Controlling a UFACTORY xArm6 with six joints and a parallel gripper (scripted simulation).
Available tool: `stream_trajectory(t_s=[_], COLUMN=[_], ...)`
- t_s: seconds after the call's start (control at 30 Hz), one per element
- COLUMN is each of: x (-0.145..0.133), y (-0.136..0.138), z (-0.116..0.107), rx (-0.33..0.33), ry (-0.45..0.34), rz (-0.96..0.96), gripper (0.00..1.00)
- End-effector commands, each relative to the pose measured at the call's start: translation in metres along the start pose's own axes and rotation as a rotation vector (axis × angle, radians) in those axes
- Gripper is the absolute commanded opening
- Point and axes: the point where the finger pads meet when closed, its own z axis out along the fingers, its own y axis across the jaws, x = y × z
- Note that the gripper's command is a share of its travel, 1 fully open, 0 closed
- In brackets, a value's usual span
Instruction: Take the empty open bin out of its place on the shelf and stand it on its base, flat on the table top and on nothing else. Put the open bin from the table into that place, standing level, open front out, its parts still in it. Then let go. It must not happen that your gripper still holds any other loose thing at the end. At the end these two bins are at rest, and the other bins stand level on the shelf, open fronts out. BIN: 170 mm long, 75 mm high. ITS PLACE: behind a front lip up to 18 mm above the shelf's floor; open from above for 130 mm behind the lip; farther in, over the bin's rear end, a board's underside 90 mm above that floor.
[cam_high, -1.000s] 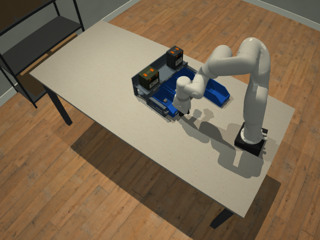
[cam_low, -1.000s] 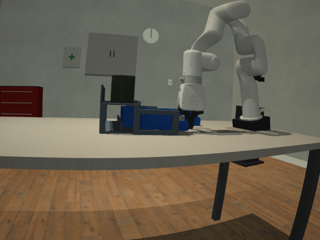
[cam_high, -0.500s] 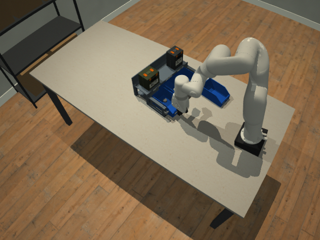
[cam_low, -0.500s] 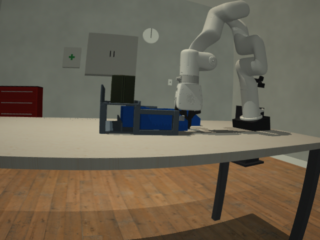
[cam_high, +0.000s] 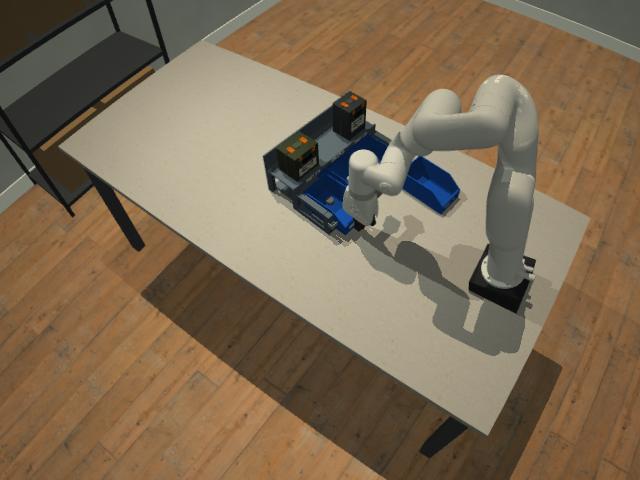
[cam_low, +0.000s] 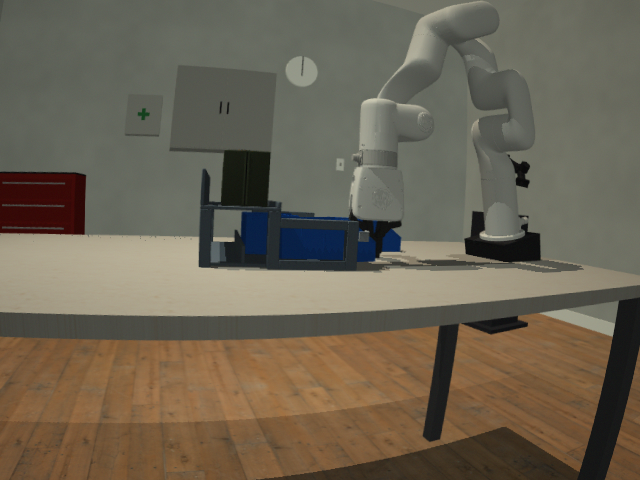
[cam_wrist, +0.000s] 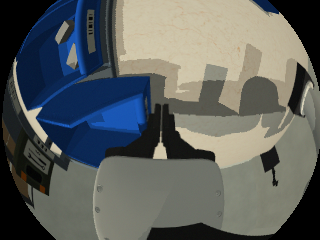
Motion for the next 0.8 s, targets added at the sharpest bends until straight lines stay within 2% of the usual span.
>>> stream_trajectory(t_s=[0.0, 0.77], x=[-0.001, -0.001], y=[-0.002, -0.023], z=[-0.001, -0.001], rx=[0.004, 0.004], ry=[-0.001, -0.001], rz=[0.0, 0.0], gripper=[0.0, 0.0])
